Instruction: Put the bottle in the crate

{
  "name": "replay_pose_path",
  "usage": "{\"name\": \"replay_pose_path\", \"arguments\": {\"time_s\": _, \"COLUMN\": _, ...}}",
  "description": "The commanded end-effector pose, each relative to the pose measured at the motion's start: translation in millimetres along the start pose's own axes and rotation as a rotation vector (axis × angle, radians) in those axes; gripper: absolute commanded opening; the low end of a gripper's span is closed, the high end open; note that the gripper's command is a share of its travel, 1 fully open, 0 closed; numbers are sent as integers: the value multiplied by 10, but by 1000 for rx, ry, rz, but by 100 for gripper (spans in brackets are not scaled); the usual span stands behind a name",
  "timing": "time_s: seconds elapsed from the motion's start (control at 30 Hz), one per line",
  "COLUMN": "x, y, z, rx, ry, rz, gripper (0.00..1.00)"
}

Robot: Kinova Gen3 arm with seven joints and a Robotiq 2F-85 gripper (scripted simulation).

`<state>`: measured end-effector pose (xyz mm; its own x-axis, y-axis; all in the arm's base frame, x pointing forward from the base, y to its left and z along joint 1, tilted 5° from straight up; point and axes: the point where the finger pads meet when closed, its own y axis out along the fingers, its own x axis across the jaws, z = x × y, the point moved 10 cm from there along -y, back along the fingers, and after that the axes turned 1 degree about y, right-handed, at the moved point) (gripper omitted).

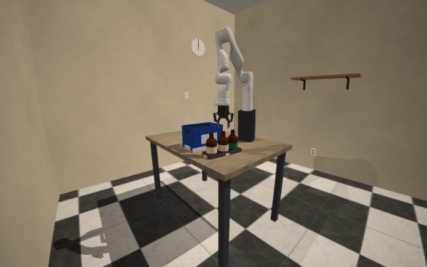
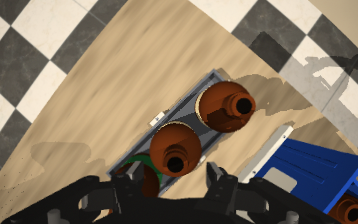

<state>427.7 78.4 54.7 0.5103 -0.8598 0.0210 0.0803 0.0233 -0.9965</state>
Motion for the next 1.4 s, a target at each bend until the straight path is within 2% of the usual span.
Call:
{"name": "replay_pose_path", "arguments": {"time_s": 0.0, "x": -14, "y": 19, "z": -10, "rx": 0, "ry": 4, "rz": 0, "gripper": 64}}
{"name": "replay_pose_path", "arguments": {"time_s": 1.37, "x": -14, "y": 397, "z": -10, "rx": 0, "ry": 4, "rz": 0, "gripper": 64}}
